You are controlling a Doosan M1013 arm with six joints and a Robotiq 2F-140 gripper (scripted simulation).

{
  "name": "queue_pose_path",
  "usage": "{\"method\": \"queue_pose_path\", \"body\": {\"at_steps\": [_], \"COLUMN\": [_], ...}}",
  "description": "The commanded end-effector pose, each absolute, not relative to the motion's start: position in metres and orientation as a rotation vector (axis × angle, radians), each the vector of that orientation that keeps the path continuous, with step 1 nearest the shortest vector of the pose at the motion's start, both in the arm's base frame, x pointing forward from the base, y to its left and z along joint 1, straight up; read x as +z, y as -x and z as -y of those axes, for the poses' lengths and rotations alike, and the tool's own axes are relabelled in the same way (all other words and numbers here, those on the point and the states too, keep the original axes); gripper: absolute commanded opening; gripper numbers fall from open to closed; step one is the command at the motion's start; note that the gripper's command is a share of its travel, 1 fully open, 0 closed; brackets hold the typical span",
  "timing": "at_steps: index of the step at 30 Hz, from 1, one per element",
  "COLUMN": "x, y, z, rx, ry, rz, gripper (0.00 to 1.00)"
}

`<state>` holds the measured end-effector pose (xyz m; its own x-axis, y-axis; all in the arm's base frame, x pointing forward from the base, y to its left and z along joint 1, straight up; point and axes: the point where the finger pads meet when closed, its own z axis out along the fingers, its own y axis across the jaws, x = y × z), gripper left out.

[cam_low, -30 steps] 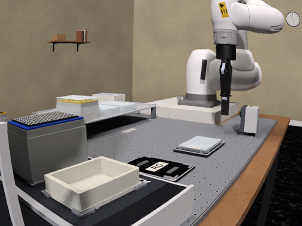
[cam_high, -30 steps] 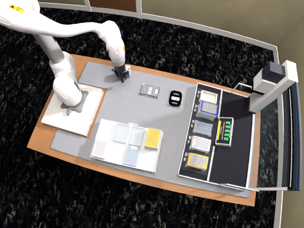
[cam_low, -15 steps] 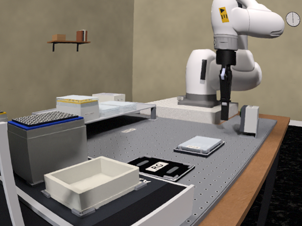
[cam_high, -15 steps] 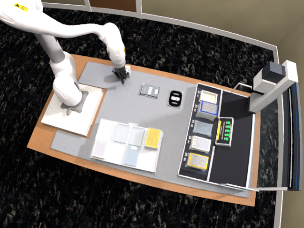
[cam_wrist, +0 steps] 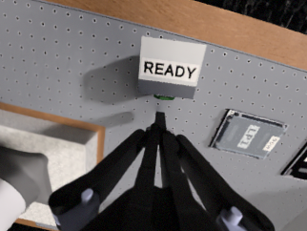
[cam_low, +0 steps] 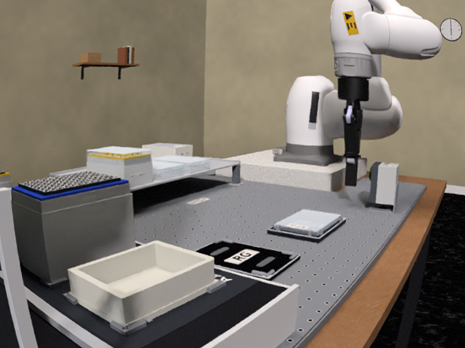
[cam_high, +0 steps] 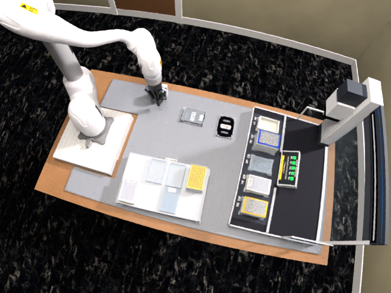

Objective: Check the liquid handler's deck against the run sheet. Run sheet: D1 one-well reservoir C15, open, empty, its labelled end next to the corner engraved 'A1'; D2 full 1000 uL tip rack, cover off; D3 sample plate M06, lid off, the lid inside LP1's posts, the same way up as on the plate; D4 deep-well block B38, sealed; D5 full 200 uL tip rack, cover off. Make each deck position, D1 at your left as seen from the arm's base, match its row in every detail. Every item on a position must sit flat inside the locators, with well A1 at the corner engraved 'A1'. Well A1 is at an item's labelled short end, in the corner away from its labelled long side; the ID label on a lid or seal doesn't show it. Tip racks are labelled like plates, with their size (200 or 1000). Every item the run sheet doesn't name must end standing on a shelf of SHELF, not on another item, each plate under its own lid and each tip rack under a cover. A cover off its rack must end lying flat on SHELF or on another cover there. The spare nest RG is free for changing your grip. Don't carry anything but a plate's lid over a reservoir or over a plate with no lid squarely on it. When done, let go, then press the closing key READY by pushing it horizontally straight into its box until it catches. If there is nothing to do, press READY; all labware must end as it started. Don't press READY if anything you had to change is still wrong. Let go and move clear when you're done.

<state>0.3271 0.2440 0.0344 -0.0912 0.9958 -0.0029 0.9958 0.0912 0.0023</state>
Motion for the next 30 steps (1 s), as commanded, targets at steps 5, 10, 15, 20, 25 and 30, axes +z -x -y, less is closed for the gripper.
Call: {"method": "queue_pose_path", "body": {"at_steps": [5,10,15,20,25,30], "x": [0.035,0.035,0.035,0.035,0.035,0.035], "y": [-0.327,-0.326,-0.325,-0.325,-0.325,-0.325], "z": [-0.253,-0.261,-0.270,-0.271,-0.273,-0.275], "rx": [0.000,0.000,0.000,0.000,0.000,0.000], "ry": [-2.116,-2.116,-2.116,-2.116,-2.116,-2.116], "rz": [-2.318,-2.318,-2.318,-2.318,-2.318,-2.318], "gripper": [0.10,0.10,0.10,0.10,0.10,0.10]}}
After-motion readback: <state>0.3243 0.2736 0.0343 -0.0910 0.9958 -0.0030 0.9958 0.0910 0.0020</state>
